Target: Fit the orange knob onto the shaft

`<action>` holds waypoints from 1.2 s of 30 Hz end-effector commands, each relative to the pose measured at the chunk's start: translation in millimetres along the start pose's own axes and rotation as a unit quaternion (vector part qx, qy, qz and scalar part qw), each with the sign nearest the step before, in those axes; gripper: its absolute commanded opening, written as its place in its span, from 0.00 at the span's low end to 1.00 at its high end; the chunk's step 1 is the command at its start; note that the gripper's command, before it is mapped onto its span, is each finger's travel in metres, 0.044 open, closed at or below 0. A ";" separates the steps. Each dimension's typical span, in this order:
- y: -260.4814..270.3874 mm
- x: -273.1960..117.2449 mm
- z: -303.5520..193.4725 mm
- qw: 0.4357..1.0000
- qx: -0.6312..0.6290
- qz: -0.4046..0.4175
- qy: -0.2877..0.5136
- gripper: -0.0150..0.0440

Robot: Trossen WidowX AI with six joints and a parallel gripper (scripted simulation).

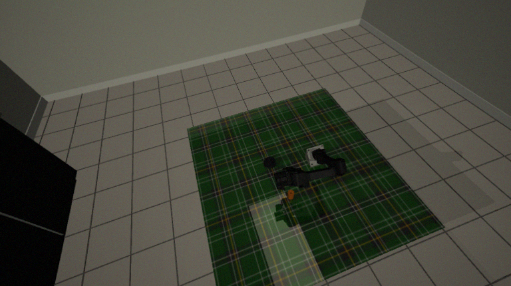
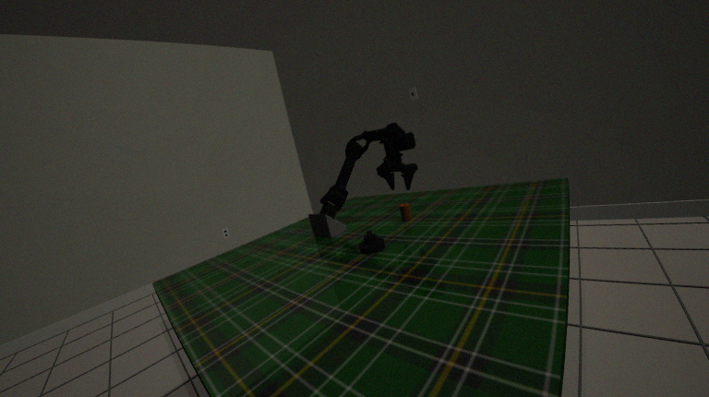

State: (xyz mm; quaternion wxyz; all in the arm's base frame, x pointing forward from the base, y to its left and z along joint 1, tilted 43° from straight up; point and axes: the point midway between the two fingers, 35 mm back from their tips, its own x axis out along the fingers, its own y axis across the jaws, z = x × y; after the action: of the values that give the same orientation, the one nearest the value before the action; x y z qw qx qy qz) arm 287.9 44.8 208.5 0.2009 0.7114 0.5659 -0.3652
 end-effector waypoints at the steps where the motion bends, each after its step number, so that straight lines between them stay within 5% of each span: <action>1: -0.3 -2.1 -0.7 1.000 -0.005 0.004 0.012 1.00; 6: -0.3 -2.0 -0.7 0.999 -0.037 0.005 0.012 1.00; 12: -0.3 -1.7 -0.7 0.949 -0.315 0.008 0.011 1.00; 23: -0.3 -1.0 -0.8 0.665 -0.747 0.012 0.005 1.00; 27: -0.3 -0.9 -0.8 0.600 -0.800 0.013 0.004 1.00; 36: -0.3 -0.9 -0.8 0.599 -0.801 0.013 0.004 1.00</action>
State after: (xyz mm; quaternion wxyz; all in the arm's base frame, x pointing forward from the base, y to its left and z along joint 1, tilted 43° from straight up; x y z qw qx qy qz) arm 287.0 44.3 209.3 0.6480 0.3628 0.6522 0.1519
